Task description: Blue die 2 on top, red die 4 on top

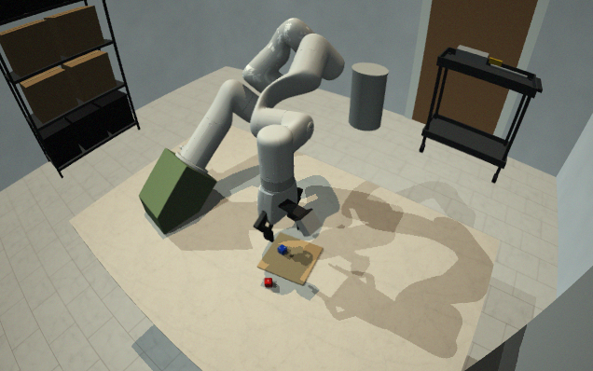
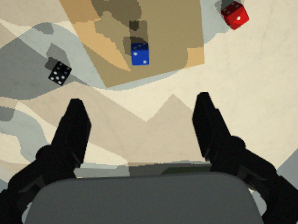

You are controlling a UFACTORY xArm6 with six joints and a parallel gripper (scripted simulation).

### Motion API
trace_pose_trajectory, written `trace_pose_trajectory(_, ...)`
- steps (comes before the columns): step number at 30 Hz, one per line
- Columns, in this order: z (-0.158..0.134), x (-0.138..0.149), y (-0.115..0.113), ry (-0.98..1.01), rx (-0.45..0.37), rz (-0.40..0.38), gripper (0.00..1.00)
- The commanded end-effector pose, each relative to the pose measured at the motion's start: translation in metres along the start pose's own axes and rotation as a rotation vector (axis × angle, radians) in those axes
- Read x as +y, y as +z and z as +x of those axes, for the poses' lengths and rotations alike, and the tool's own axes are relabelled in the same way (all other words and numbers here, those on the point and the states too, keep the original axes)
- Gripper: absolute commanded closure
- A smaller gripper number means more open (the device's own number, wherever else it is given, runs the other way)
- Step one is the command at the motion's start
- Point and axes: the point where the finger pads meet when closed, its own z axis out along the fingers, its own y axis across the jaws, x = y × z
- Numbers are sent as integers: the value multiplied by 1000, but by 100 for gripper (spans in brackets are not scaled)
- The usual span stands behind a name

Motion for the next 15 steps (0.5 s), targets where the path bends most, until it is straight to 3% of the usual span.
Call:
trace_pose_trajectory(1, 1, 0, -1, -2, 3, -2, 0)
trace_pose_trajectory(15, 30, 54, 6, -390, 2, -3, 0)
